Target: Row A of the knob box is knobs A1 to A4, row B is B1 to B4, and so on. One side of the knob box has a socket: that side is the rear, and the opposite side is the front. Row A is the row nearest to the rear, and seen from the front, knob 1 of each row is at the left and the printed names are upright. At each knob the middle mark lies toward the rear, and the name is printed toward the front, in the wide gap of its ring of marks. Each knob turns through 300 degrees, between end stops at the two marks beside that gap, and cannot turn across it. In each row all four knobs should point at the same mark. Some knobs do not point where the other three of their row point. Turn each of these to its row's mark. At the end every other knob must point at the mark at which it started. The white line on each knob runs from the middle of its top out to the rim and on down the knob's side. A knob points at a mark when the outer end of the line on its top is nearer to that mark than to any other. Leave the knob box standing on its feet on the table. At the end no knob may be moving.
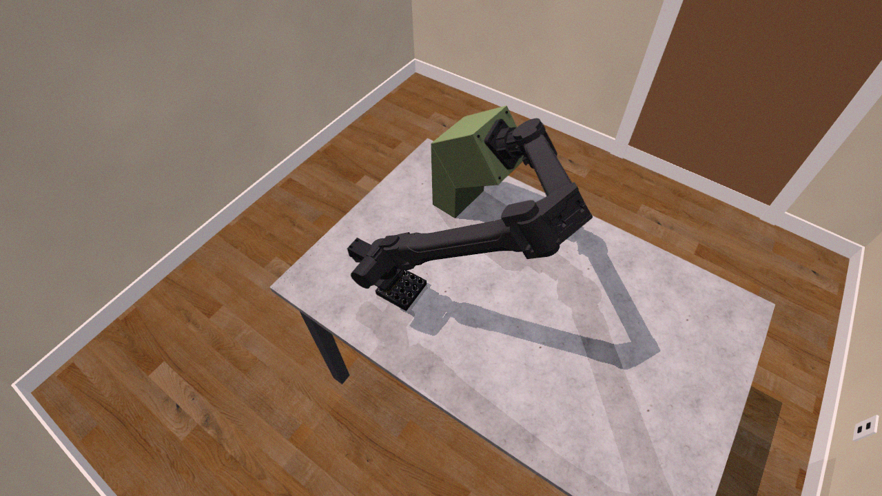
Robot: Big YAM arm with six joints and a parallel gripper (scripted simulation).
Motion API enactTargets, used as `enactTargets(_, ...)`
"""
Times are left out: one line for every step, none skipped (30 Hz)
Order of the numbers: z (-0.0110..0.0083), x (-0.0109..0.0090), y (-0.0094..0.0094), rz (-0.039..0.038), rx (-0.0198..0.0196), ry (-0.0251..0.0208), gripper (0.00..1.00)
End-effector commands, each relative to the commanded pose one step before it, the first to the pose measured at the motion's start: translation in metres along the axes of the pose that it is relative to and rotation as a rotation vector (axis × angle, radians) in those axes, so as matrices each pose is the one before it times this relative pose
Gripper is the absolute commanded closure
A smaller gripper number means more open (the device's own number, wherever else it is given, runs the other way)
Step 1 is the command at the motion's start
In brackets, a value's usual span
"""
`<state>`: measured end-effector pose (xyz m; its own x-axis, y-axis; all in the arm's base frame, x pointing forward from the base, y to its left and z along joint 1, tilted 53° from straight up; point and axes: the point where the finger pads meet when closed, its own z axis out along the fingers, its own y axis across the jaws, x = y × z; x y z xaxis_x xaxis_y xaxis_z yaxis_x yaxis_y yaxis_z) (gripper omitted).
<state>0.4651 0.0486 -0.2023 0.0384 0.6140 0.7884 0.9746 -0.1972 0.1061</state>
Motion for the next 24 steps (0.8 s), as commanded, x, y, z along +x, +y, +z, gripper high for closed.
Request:
enactTargets(0.00087, 0.00756, 0.00383, -0.01153, -0.0058, -0.00336, 0.8)
enactTargets(0.0007, -0.00063, -0.00063, 0.00142, 0.0011, -0.00008, 0.8)
enactTargets(0.00096, -0.00087, -0.00087, 0.00195, 0.00152, -0.00012, 0.8)
enactTargets(0.00123, -0.00111, -0.00112, 0.00251, 0.00195, -0.00009, 0.8)
enactTargets(0.0, 0.0, 0.0, 0.0, 0.0, 0.0, 0.8)
enactTargets(0.0, 0.0, 0.0, 0.0, 0.0, 0.0, 0.8)
enactTargets(-0.0002, -0.00274, -0.00066, 0.00607, -0.00152, -0.00051, 0.8)
enactTargets(0.00334, -0.00028, -0.0023, 0.0008, 0.00645, 0.00025, 0.8)
enactTargets(0.00202, -0.00157, -0.00174, 0.00359, 0.0032, 0.00001, 0.8)
enactTargets(0.0007, 0.00005, 0.00043, -0.00062, -0.00049, 0.00006, 0.8)
enactTargets(0.00075, 0.00004, 0.00046, -0.00065, -0.00052, 0.0, 0.8)
enactTargets(0.0008, 0.00004, 0.00052, -0.00073, -0.00059, -0.00004, 0.8)
enactTargets(0.00084, 0.00005, 0.00054, -0.00077, -0.00061, 0.00004, 0.8)
enactTargets(0.00085, 0.00005, 0.00054, -0.00076, -0.00061, 0.00004, 0.8)
enactTargets(0.00086, 0.00005, 0.00053, -0.00075, -0.0006, 0.00001, 0.8)
enactTargets(0.00084, 0.00005, 0.00051, -0.00072, -0.00058, 0.00004, 0.8)
enactTargets(0.00063, 0.00031, 0.0008, -0.00133, -0.00106, 0.00007, 0.8)
enactTargets(-0.00017, 0.00135, 0.00209, -0.00394, -0.0031, 0.00018, 0.8)
enactTargets(0.0001, 0.00091, 0.0015, -0.00277, -0.00218, 0.00018, 0.8)
enactTargets(0.00056, 0.00021, 0.00058, -0.00092, -0.00072, 0.00023, 0.8)
enactTargets(0.00134, -0.00105, -0.00142, 0.00277, 0.00216, -0.00015, 0.8)
enactTargets(0.0, 0.0, 0.0, 0.0, 0.0, 0.0, 0.8)
enactTargets(0.0, 0.0, 0.0, 0.0, 0.0, 0.0, 0.8)
enactTargets(-0.00302, -0.00542, -0.00275, 0.01602, -0.0042, -0.00178, 0.8)
